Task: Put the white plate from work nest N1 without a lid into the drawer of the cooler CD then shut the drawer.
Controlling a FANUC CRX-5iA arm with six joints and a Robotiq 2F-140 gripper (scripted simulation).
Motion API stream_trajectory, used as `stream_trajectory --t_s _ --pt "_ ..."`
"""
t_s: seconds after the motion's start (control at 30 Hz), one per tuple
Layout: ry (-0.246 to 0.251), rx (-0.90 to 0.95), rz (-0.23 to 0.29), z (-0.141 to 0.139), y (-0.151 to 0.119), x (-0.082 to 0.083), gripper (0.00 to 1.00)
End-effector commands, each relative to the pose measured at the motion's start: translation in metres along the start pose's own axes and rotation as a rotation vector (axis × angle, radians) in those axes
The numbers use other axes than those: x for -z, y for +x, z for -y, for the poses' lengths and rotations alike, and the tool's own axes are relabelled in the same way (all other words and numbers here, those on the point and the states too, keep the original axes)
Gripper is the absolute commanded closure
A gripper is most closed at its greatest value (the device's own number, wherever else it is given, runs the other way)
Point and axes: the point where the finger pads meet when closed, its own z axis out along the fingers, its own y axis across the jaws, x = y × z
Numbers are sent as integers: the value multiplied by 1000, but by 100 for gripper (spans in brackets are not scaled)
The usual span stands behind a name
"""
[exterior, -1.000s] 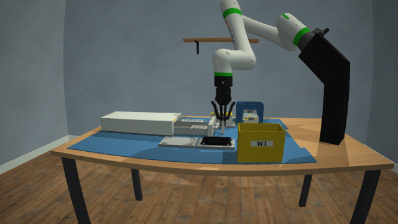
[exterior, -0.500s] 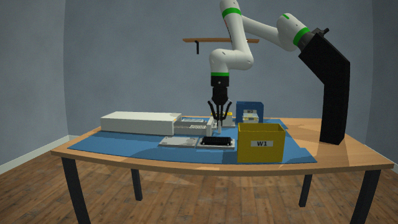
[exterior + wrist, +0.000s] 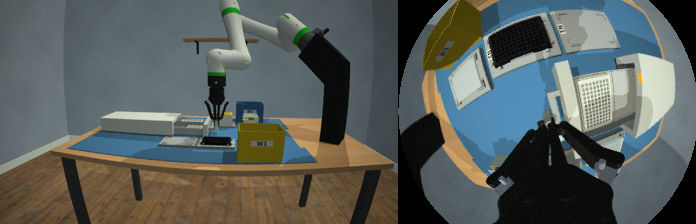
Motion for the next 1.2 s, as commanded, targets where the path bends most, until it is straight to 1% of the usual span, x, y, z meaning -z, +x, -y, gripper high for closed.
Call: stream_trajectory --t_s 0.0,1.17 --pt "0 0 0 -4 0 0 100" --pt "0 0 0 -45 0 0 100"
